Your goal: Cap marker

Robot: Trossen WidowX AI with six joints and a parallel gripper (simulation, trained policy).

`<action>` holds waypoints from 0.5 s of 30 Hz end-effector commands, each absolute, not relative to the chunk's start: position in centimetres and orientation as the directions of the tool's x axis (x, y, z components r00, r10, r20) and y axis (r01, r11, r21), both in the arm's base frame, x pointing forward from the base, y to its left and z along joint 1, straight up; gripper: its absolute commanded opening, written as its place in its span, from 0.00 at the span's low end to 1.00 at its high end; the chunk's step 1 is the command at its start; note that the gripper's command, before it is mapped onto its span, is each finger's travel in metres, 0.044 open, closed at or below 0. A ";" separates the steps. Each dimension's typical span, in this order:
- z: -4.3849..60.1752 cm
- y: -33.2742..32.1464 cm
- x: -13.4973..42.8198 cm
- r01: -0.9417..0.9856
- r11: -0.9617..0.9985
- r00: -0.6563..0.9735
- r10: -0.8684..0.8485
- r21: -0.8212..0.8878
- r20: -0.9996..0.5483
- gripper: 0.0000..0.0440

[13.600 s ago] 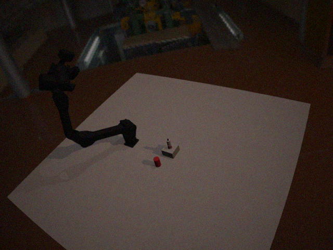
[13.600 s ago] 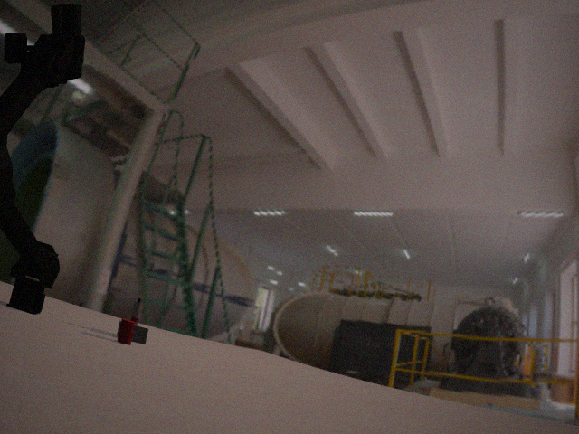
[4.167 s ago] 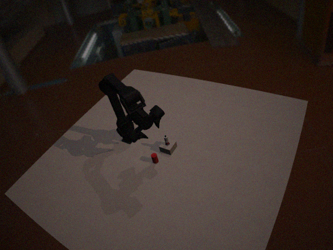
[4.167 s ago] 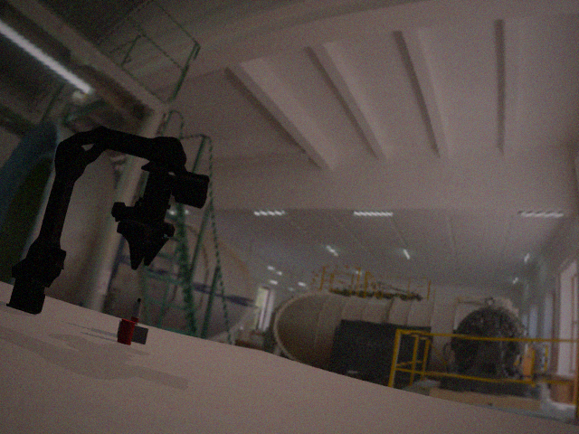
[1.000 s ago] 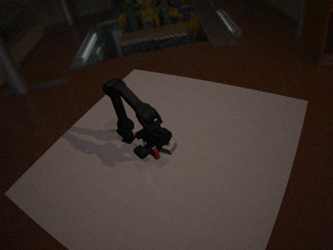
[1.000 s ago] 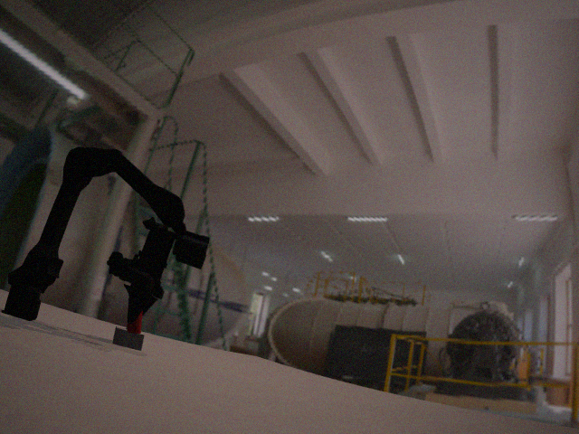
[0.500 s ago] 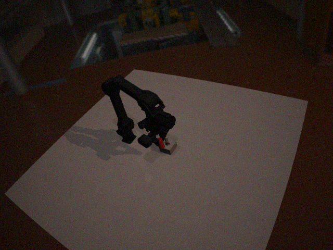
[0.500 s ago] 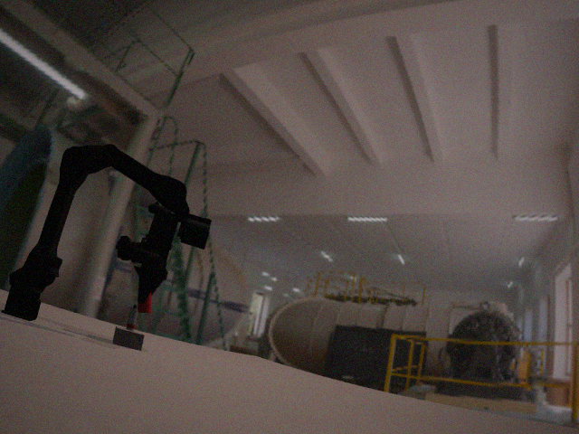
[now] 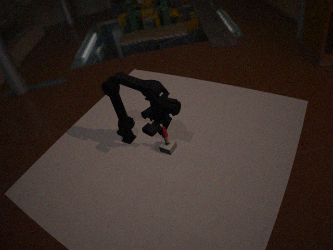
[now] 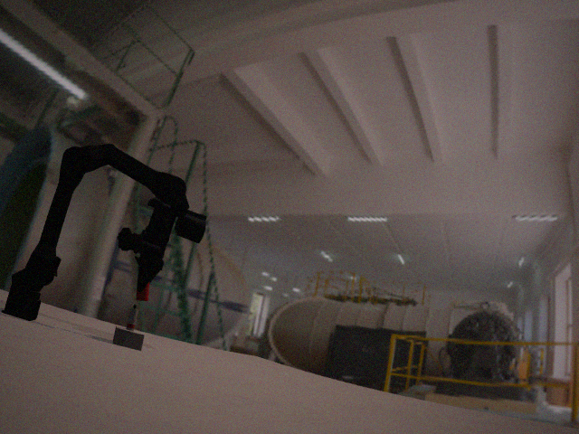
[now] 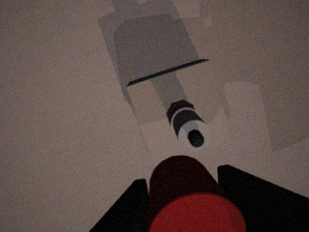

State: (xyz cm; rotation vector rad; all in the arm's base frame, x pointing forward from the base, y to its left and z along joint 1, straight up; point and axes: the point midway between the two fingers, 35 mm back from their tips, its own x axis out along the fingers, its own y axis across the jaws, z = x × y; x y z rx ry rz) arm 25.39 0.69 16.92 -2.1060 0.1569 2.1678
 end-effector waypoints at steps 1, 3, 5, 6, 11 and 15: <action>17.4 1.7 25.1 -0.144 -0.989 -0.035 0.015 -0.010 -0.999 0.00; 17.4 2.0 25.0 -0.140 -0.990 -0.041 0.014 -0.008 -0.999 0.00; 17.4 2.2 24.9 -0.136 -0.991 -0.046 0.013 -0.007 -0.999 0.00; 17.4 2.3 24.9 -0.135 -0.991 -0.049 0.013 -0.006 -0.999 0.00; 16.7 2.4 24.6 -0.131 -0.991 -0.074 0.011 -0.002 -0.997 0.00; 16.2 2.4 24.5 -0.131 -0.991 -0.090 0.010 0.002 -0.996 0.00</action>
